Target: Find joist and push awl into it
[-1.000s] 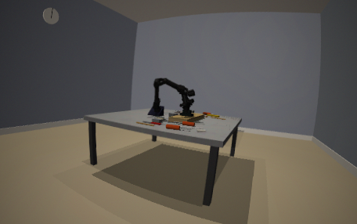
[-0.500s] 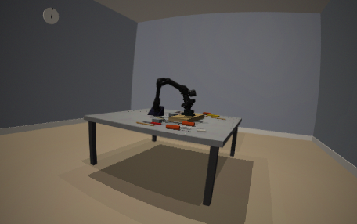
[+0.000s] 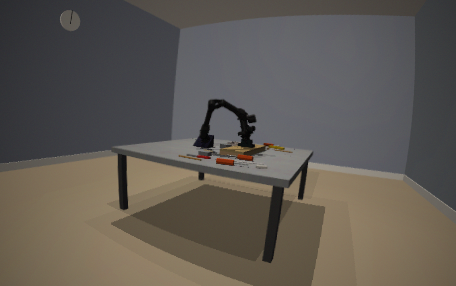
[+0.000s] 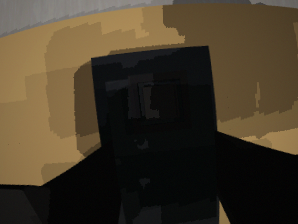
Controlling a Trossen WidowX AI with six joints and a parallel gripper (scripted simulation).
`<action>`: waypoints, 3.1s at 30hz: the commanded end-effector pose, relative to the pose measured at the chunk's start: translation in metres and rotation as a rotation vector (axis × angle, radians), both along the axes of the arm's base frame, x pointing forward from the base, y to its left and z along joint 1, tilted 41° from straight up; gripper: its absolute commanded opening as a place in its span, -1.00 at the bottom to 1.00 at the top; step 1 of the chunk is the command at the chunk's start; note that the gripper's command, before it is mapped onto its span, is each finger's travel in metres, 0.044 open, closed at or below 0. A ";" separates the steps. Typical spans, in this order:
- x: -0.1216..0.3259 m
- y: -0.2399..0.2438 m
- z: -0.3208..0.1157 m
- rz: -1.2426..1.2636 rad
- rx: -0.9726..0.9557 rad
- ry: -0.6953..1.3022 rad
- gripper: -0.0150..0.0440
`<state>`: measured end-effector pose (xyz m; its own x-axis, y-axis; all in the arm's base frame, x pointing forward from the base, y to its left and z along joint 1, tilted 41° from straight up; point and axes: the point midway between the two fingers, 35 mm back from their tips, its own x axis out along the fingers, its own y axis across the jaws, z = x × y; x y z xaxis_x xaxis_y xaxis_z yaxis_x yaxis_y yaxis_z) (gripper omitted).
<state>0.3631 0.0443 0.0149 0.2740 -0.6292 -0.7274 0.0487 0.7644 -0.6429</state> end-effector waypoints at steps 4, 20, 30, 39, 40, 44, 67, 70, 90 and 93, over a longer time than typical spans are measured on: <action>0.001 0.015 -0.013 0.002 0.002 0.002 -0.49; 0.002 0.044 -0.037 0.002 0.005 0.001 -0.49; 0.003 0.063 -0.052 0.002 0.006 0.001 -0.49; 0.004 0.079 -0.065 0.002 0.008 0.000 -0.49; 0.004 0.081 -0.067 0.002 0.008 0.000 -0.49; 0.005 0.089 -0.072 0.002 0.008 0.000 -0.49; 0.007 0.117 -0.095 0.003 0.007 -0.002 -0.49; 0.007 0.117 -0.095 0.003 0.007 -0.002 -0.49; 0.005 0.091 -0.074 0.002 0.009 0.000 -0.49; 0.005 0.085 -0.070 0.002 0.008 0.000 -0.49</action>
<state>0.3674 0.1380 -0.0612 0.2748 -0.6182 -0.7364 0.0442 0.7732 -0.6326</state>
